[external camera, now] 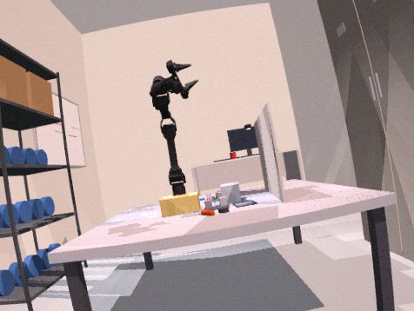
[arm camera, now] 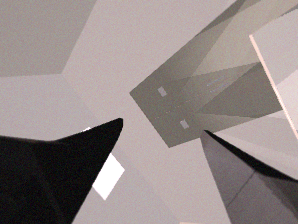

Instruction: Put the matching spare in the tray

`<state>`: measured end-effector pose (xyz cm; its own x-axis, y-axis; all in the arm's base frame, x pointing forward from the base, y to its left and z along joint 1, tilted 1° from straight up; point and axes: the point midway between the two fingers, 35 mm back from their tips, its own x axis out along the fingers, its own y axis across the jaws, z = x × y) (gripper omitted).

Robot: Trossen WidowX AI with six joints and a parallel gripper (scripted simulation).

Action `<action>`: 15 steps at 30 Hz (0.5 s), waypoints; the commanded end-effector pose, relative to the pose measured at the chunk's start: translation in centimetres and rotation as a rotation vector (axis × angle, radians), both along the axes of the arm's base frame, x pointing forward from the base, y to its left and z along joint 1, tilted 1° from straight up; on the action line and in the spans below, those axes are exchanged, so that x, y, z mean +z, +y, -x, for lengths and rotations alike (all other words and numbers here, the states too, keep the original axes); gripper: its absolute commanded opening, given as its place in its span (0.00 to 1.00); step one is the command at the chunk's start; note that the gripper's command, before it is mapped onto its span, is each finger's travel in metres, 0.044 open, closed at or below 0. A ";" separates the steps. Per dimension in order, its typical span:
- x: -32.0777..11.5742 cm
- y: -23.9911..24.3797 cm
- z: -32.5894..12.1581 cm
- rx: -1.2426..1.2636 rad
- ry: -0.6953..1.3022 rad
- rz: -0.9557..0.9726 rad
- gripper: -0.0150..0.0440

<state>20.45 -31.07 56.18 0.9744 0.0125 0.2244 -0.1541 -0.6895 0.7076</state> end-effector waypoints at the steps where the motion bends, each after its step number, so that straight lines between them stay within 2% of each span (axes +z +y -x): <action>1: 0.0 0.0 0.0 0.000 0.000 0.000 0.98; 7: 0.0 0.0 -0.1 0.002 -0.001 -0.008 1.00; 9: -0.1 -0.2 -0.6 0.016 -0.007 -0.072 1.00; 11: -0.4 -0.5 -1.6 0.044 -0.017 -0.200 1.00; 15: -1.7 -1.3 -4.8 0.119 -0.032 -0.577 1.00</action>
<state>23.03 -31.61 55.77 0.9669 0.0006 0.2553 -0.1150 -0.8917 0.4378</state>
